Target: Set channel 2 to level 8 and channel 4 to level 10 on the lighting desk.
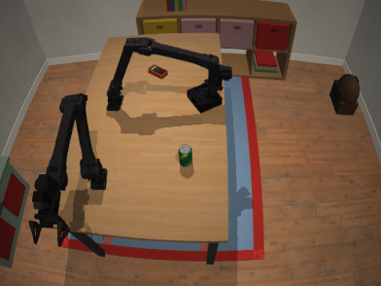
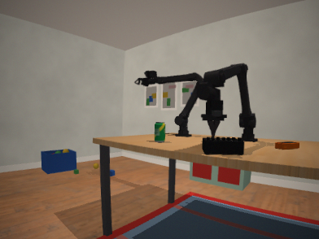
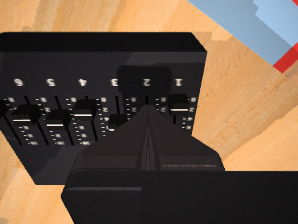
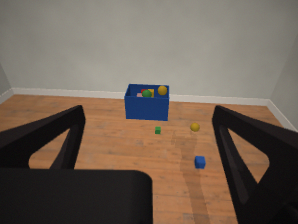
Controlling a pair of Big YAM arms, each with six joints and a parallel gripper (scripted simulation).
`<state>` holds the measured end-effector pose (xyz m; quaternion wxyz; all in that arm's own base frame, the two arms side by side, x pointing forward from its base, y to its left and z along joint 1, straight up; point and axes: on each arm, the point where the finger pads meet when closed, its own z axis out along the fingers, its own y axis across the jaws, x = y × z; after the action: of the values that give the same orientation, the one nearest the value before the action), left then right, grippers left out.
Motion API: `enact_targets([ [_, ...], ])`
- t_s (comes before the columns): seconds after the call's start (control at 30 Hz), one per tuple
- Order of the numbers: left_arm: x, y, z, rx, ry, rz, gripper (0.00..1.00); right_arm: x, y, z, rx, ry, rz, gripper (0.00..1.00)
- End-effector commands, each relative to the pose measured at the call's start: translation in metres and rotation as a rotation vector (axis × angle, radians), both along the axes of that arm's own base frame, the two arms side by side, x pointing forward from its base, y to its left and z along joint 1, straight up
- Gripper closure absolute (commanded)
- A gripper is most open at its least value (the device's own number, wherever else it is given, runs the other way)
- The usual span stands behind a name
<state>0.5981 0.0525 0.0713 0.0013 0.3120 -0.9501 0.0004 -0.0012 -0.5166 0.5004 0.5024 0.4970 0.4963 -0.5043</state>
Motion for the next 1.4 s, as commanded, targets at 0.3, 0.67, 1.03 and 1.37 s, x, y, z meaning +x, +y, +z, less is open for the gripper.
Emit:
enact_targets([
  [0.3,0.006,0.004,0.004,0.005,-0.027,0.019,1.00,0.003,-0.007,-0.009,0.008,-0.005,0.008,0.00],
  [0.67,0.006,0.004,0.004,0.005,-0.027,0.019,1.00,0.003,-0.007,-0.009,0.008,-0.005,0.008,0.00],
  [1.03,0.003,0.004,-0.007,0.004,-0.008,0.019,1.00,0.003,-0.007,-0.009,0.008,-0.005,0.008,0.00],
  [1.37,0.005,0.004,-0.004,0.005,-0.019,0.019,1.00,0.003,-0.007,-0.009,0.008,-0.005,0.008,0.00],
])
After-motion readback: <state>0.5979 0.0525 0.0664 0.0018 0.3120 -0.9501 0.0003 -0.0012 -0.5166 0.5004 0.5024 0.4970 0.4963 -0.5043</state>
